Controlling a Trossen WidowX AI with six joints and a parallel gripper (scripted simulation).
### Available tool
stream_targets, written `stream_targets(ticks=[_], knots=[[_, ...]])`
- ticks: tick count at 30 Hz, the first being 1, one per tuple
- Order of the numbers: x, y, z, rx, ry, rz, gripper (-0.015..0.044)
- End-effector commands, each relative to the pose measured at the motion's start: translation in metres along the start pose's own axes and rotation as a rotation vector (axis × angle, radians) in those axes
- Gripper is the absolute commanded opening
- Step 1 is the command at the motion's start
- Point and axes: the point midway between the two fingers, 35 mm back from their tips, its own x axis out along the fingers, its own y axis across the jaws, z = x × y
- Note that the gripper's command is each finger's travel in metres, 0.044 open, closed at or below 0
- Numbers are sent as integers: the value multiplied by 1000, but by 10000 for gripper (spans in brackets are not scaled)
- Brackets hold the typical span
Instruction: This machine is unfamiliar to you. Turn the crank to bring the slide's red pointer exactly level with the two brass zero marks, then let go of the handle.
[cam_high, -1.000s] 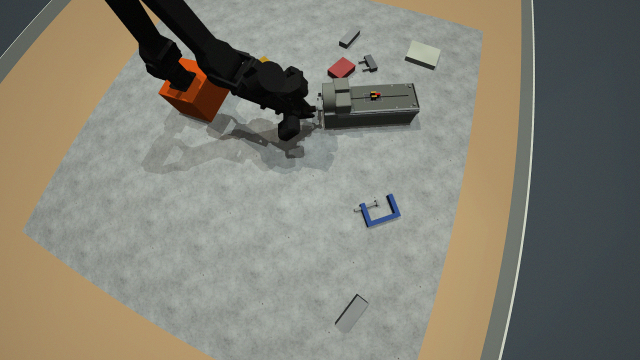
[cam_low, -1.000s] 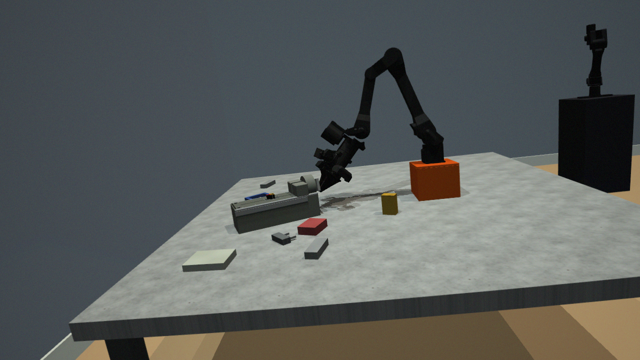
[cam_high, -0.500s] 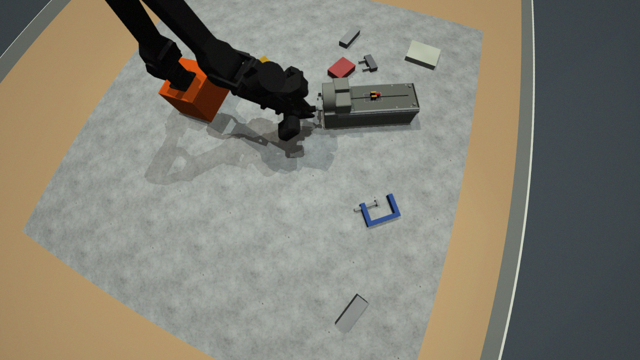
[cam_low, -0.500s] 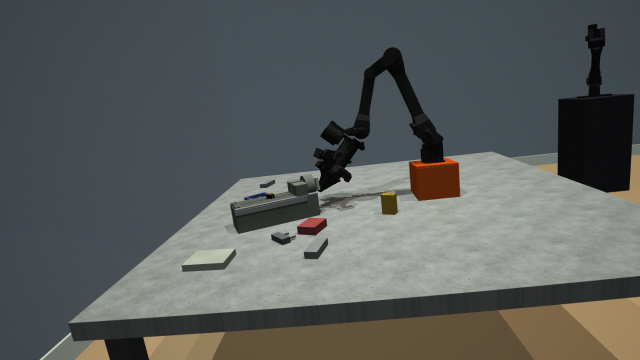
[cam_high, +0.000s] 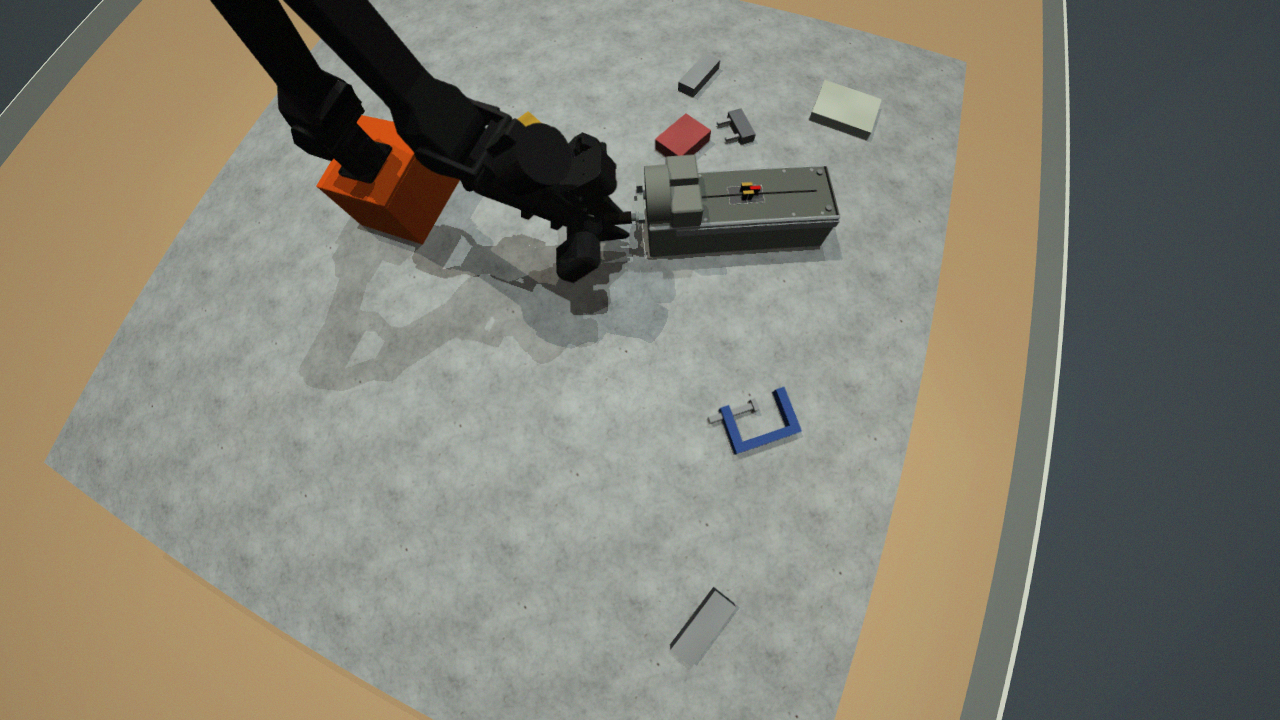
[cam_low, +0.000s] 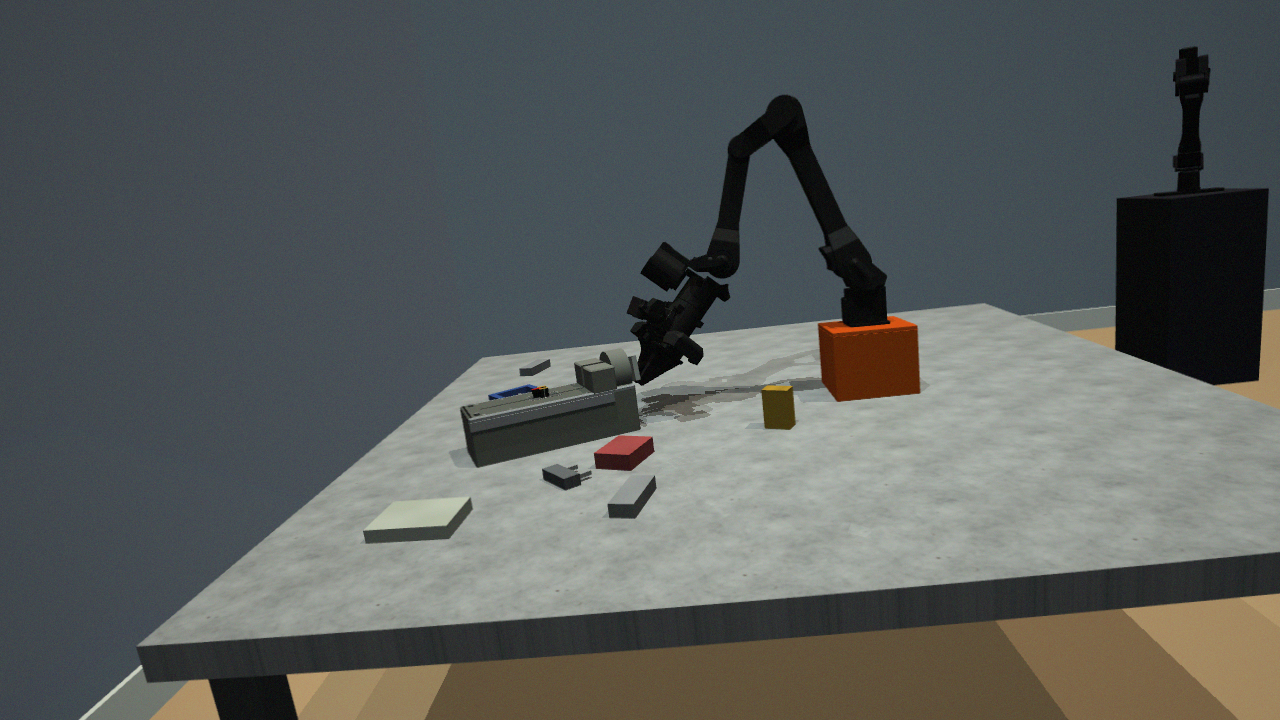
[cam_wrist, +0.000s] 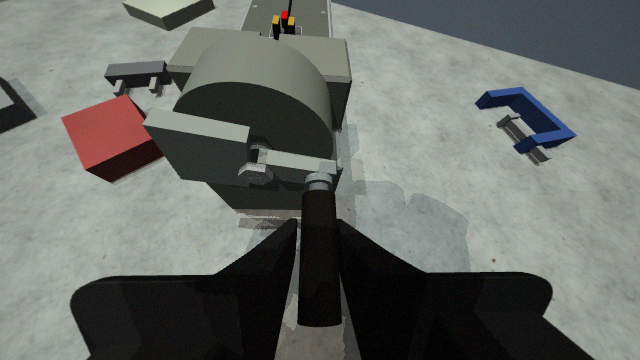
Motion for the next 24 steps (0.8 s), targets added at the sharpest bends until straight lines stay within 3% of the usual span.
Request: stream_targets(ticks=[1,10,24], knots=[[0,0,0,0,-1,-1,210],[0,0,0,0,-1,-1,440],[-31,0,33,0,-2,0,440]])
